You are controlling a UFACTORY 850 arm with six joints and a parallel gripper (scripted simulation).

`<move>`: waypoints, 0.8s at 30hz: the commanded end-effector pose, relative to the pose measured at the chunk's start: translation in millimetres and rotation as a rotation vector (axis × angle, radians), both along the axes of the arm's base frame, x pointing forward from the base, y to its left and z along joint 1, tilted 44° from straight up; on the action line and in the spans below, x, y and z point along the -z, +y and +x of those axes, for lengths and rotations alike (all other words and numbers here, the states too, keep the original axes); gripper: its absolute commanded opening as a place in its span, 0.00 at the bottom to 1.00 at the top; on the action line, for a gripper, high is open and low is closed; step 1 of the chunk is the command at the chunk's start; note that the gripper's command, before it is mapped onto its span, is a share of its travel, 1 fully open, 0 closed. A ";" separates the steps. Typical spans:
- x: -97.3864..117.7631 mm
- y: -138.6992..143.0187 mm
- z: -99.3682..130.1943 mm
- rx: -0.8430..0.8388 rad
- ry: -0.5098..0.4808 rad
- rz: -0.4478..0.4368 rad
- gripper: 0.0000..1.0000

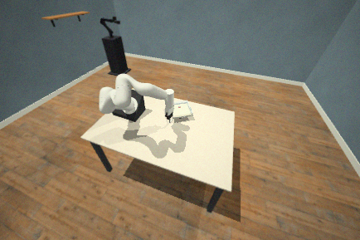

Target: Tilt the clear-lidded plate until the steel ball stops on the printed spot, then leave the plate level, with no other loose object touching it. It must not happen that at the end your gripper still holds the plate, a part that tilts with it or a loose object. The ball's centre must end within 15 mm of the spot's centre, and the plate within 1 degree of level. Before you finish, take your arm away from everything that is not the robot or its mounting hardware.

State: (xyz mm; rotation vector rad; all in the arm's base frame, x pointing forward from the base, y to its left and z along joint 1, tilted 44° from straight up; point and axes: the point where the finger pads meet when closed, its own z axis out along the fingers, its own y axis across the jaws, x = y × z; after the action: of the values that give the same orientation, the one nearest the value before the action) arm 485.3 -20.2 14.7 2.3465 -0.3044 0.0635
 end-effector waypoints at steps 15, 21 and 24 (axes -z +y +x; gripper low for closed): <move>-0.4 0.6 0.7 -0.001 -0.001 0.000 0.61; -1.5 1.6 0.7 -0.001 -0.001 0.000 0.61; -2.7 2.9 0.8 -0.001 -0.001 0.000 0.61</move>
State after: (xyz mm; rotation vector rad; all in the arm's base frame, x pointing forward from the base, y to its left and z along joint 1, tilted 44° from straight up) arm 485.2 -19.2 15.8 2.3463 -0.3043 0.0632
